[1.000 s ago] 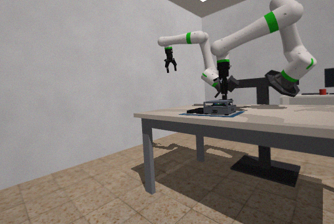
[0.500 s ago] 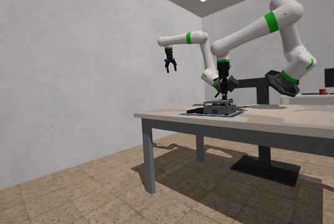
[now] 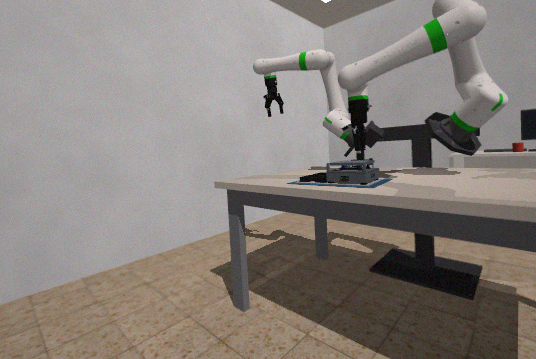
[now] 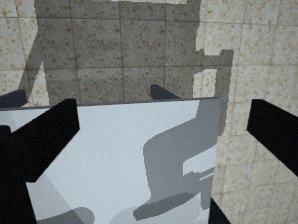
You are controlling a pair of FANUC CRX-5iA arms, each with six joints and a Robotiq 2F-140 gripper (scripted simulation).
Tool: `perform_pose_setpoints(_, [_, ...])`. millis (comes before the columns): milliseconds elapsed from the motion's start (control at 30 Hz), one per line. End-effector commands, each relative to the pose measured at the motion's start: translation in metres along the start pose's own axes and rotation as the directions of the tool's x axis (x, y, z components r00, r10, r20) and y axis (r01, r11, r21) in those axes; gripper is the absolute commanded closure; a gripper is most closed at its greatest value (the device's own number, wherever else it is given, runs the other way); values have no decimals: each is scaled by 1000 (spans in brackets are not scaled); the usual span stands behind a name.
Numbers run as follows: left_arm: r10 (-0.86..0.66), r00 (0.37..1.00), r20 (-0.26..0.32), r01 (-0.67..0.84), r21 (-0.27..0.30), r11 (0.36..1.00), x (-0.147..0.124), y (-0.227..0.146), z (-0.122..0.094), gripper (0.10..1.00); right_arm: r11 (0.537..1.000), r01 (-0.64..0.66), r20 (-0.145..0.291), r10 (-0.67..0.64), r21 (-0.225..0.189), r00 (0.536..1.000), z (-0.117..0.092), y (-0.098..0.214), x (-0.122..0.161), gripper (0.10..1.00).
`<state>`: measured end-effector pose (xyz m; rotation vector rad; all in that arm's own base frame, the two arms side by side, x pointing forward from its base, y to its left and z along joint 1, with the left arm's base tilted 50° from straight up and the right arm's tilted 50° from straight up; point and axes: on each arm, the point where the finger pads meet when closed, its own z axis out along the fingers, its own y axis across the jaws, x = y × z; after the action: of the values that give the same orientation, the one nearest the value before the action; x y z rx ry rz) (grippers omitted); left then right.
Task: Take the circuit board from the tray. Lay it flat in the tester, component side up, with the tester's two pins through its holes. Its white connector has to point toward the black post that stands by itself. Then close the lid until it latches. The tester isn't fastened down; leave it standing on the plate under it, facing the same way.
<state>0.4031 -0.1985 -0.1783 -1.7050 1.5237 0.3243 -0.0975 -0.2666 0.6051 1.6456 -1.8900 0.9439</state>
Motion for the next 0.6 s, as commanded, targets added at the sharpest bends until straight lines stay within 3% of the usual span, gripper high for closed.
perform_pose_setpoints(0, [0,1000,-1,0,1,1000,0,0,-1,999,1000,0,-3,0,-1,1000,-1,0,0,98])
perform_pose_setpoints(200, [0,1000,-1,0,1,1000,0,0,-1,999,1000,0,-3,0,-1,1000,-1,0,0,98])
perform_pose_setpoints(233, [0,1000,-1,0,1,1000,0,0,-1,819,1000,0,-3,0,-1,1000,-1,0,0,98])
perform_pose_setpoints(567, [0,1000,-1,0,1,1000,0,0,-1,819,1000,0,-3,0,-1,1000,-1,0,0,98])
